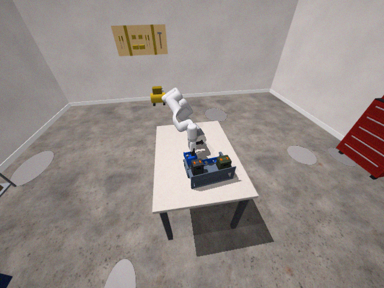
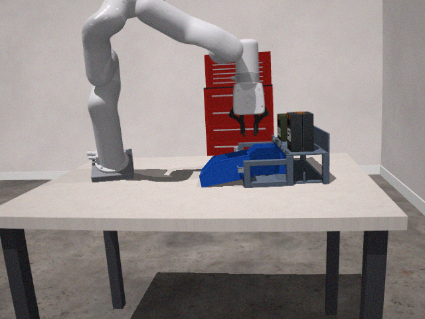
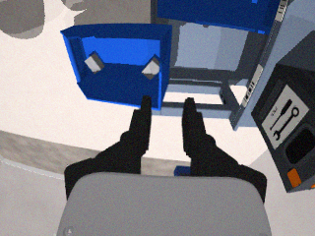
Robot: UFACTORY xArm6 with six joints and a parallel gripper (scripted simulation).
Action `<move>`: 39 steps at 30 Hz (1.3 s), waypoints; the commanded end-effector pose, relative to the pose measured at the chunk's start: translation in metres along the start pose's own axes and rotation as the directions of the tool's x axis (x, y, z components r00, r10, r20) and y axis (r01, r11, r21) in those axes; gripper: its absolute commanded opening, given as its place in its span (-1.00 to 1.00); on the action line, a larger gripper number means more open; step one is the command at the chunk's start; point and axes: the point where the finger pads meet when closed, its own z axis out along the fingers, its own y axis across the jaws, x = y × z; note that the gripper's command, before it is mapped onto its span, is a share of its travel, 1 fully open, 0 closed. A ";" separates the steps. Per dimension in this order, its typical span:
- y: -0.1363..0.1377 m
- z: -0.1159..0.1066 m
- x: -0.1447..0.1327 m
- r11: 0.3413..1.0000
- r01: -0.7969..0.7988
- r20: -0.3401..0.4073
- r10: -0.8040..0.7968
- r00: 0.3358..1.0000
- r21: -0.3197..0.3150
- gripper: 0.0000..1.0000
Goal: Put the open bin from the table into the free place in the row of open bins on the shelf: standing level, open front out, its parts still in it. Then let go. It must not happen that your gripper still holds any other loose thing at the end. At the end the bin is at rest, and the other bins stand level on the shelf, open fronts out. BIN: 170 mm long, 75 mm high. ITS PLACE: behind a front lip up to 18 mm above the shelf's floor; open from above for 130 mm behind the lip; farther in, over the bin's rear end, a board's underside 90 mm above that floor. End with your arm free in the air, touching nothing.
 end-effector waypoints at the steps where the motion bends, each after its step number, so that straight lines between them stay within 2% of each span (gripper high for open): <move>1: -0.009 0.001 0.000 1.000 -0.001 0.000 0.001 1.000 -0.004 -0.35; 5: -0.047 0.011 0.000 1.000 -0.001 -0.001 0.001 1.000 -0.005 -0.35; 17: -0.047 0.011 0.000 1.000 -0.001 -0.001 0.001 1.000 -0.005 -0.35; 22: -0.095 0.024 0.000 1.000 -0.001 0.000 0.001 1.000 -0.004 -0.35; 34: -0.095 0.024 0.000 1.000 -0.001 0.000 0.001 1.000 -0.004 -0.35; 39: -0.147 0.038 0.000 1.000 -0.001 0.000 0.001 1.000 -0.004 -0.35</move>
